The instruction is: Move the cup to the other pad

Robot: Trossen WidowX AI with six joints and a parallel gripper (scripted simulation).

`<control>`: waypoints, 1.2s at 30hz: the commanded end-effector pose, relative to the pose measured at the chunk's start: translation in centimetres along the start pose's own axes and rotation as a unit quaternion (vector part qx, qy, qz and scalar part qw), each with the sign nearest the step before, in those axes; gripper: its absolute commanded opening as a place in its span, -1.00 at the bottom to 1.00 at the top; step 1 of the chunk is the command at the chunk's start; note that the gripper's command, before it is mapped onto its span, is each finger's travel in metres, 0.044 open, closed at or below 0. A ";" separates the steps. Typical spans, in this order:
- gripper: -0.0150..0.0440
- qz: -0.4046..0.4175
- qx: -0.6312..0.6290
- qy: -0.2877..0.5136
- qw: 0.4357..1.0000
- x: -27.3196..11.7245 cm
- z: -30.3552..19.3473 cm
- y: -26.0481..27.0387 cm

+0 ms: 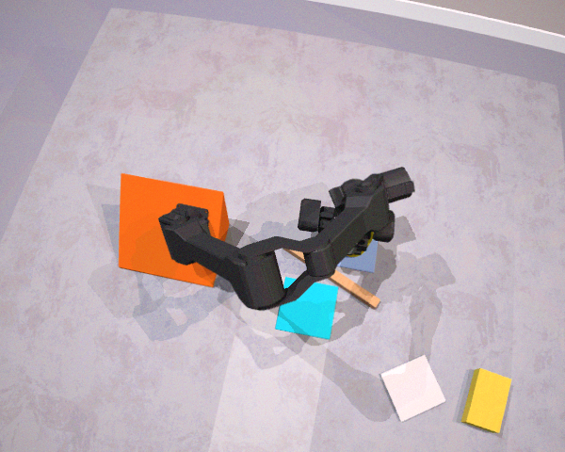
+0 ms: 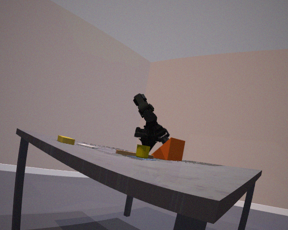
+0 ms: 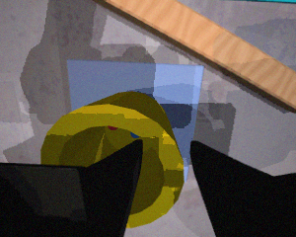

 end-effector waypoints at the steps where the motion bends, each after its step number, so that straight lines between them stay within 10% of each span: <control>1: 0.03 0.000 0.000 0.000 1.000 0.0 0.0 0.0; 36: -0.49 -0.001 -0.004 -0.001 1.000 -4.1 0.0 -0.2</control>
Point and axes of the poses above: the point midway between the two fingers, 35 mm back from their tips, its own x axis out along the fingers, its own y axis across the jaws, z = x × y, the point moved 10 cm from there along -x, back along the fingers, and after that the axes turned 4 degrees about x, right-handed, at the moved point
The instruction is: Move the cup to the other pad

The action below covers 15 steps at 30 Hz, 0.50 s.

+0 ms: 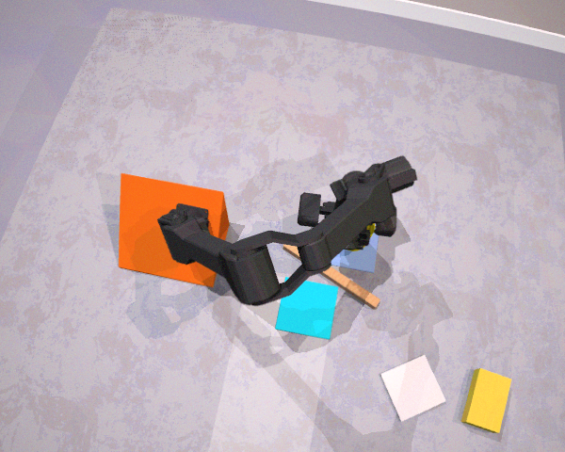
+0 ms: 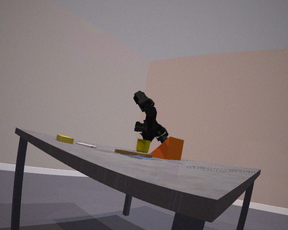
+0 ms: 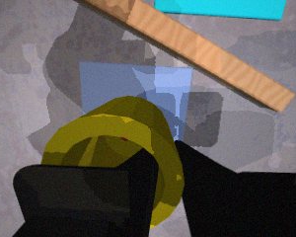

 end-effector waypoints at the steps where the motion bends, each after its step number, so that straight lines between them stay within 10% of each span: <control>1: -0.49 0.003 0.003 0.003 1.000 -1.7 0.0 0.0; 15: -0.49 0.003 -0.001 0.001 1.000 -1.6 0.0 -0.1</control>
Point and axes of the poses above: the point midway between the two fingers, 35 mm back from their tips, its own x axis out along the fingers, its own y axis across the jaws, z = x × y, the point moved 10 cm from there along -x, back along the fingers, and after that the axes turned 4 degrees about x, right-handed, at the moved point
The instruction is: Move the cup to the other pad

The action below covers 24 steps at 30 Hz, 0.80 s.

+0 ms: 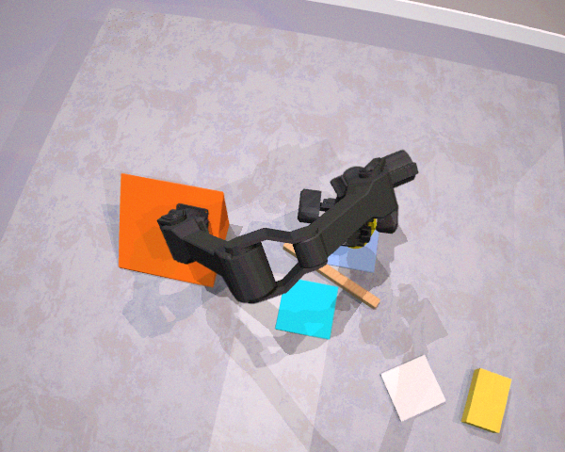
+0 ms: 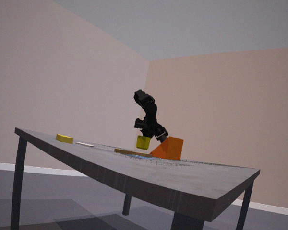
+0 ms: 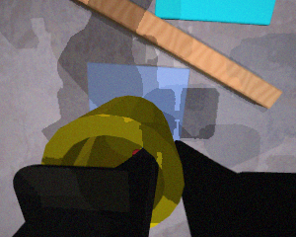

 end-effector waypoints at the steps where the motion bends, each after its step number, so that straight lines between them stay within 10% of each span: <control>1: -0.49 0.000 -0.001 0.000 1.000 0.0 0.0 0.0; 24: -0.49 -0.001 0.001 0.000 1.000 -0.2 2.9 -1.1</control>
Point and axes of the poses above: the point midway between the two fingers, 35 mm back from their tips, its own x axis out along the fingers, its own y axis across the jaws, z = x × y, the point moved 10 cm from there along -x, back along the fingers, and after that the axes turned 4 degrees about x, right-handed, at the moved point
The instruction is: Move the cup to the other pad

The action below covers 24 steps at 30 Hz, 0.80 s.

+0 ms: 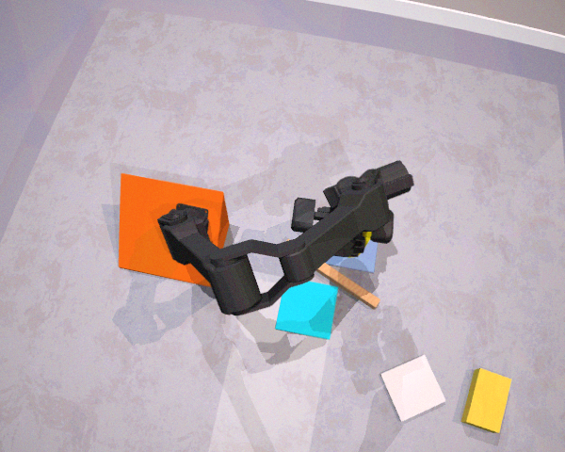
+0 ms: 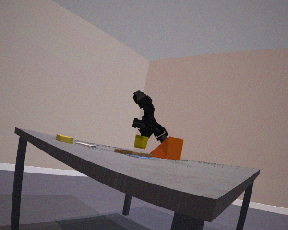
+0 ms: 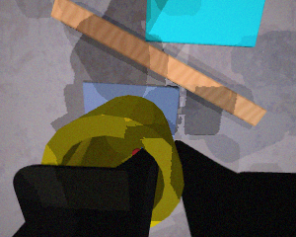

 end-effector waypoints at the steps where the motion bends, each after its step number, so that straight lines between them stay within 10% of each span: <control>1: -0.49 -0.001 -0.003 -0.003 1.000 0.1 0.8 -0.4; 24: -0.49 -0.002 -0.003 -0.003 1.000 -0.2 5.0 -1.9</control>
Point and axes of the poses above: the point midway between the two fingers, 35 mm back from their tips, its own x axis out along the fingers, its own y axis across the jaws, z = x × y, the point moved 10 cm from there along -x, back along the fingers, and after that the axes turned 4 degrees about x, right-handed, at the moved point
